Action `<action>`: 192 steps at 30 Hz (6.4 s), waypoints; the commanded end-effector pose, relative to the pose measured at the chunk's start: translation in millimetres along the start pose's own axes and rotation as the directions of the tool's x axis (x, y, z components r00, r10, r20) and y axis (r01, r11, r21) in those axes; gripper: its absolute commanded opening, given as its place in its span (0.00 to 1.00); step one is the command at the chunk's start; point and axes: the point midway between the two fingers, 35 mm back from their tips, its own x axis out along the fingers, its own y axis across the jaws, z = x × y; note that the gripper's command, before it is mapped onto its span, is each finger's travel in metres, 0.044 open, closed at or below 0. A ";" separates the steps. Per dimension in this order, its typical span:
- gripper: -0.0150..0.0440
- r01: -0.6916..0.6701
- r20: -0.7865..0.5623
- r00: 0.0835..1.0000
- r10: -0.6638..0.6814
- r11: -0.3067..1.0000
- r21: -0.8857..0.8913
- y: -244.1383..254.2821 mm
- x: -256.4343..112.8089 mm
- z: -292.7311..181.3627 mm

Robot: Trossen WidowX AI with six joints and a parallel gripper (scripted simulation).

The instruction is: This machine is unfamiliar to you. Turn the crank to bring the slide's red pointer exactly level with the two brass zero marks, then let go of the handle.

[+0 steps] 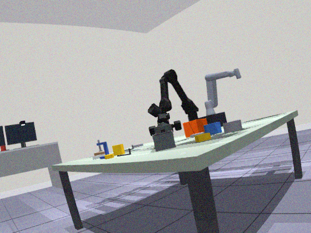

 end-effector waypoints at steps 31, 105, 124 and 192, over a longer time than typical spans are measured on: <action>0.25 -0.007 0.002 1.000 0.007 1.000 0.002 1.4 -0.3 0.2; 1.00 0.149 -0.100 0.987 -0.128 0.958 0.245 0.0 -67.1 168.0; 1.00 0.284 -0.130 0.959 -0.253 0.859 0.427 19.3 10.6 174.2; 1.00 -0.006 0.003 1.000 0.006 1.000 0.001 -1.2 -46.6 47.5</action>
